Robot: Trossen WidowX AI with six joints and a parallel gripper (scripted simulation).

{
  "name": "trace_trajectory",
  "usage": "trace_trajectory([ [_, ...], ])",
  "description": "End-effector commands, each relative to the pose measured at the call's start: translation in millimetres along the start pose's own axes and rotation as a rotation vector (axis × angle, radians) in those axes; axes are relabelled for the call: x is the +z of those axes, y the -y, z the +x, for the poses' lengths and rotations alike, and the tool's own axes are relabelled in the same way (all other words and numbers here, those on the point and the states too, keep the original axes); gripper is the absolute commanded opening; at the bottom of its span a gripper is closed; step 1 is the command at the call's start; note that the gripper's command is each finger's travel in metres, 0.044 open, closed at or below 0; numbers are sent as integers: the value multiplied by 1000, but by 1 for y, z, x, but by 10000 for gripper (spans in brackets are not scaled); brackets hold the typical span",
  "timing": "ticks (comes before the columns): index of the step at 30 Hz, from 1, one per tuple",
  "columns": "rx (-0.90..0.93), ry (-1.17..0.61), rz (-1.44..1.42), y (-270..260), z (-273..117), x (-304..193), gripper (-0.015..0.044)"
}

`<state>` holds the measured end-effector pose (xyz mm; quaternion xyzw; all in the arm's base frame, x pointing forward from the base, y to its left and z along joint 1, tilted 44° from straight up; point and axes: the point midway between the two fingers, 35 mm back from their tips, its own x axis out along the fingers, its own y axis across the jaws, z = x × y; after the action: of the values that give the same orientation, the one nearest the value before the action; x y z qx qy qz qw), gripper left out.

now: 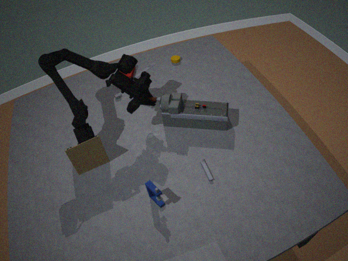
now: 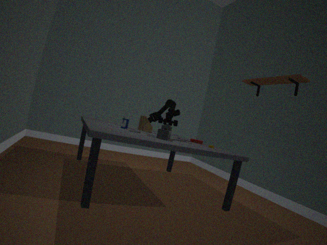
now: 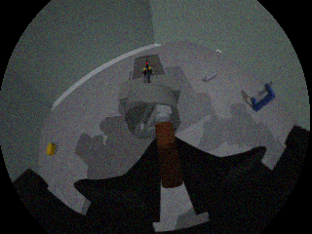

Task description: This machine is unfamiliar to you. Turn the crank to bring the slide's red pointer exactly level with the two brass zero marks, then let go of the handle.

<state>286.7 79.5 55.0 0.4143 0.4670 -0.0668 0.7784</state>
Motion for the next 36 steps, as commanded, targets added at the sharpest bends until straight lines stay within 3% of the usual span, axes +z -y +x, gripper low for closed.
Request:
trace_trajectory([
  [1, -24, -4, 2, 8, 3, -3, 0],
  [36, -24, -4, 2, 14, 7, -7, 0],
])
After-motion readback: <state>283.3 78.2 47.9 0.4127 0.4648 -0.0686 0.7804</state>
